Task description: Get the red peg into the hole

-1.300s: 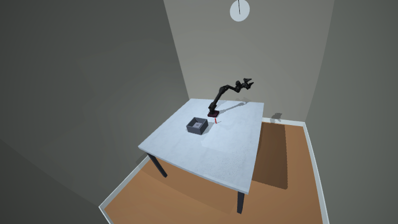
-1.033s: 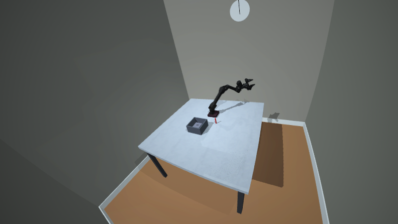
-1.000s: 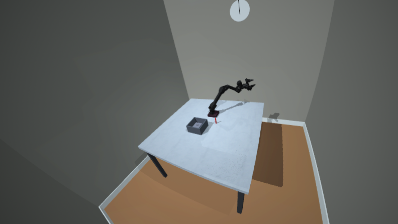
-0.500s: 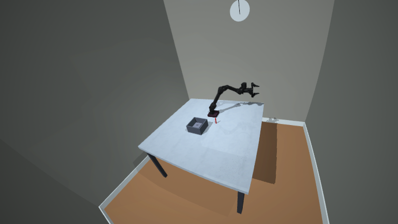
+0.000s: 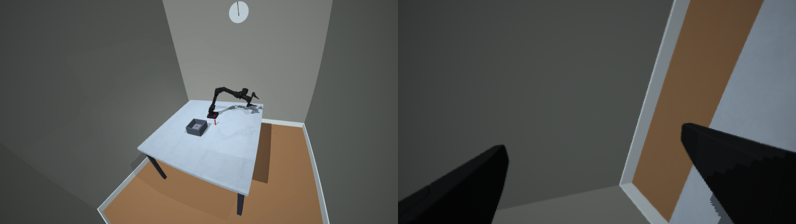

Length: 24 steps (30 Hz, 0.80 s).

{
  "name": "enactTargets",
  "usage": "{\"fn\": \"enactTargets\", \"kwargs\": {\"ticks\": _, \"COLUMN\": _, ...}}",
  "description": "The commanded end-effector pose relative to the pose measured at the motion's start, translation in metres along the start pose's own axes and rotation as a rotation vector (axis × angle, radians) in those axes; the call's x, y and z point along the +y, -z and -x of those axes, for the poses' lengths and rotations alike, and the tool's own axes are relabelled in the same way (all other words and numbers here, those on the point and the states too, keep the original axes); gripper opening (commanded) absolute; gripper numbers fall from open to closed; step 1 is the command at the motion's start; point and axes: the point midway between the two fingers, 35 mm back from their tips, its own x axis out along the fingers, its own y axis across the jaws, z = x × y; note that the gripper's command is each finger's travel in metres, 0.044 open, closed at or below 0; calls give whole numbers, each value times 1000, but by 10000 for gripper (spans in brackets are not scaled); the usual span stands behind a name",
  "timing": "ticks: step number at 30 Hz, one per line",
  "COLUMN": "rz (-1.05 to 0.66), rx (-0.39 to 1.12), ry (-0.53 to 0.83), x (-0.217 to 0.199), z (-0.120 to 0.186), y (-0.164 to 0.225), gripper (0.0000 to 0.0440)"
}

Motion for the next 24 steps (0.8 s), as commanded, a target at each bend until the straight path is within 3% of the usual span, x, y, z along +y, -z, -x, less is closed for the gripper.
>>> {"fn": "enactTargets", "kwargs": {"ticks": 1, "rz": 52, "rx": -8, "ry": 132, "x": -34, "z": 8, "y": -39, "gripper": 440}}
{"fn": "enactTargets", "kwargs": {"ticks": 11, "rz": 95, "rx": 1, "ry": 471, "x": -120, "z": 55, "y": -119, "gripper": 440}}
{"fn": "enactTargets", "kwargs": {"ticks": 24, "rz": -68, "rx": 43, "ry": 888, "x": -207, "z": 167, "y": -184, "gripper": 440}}
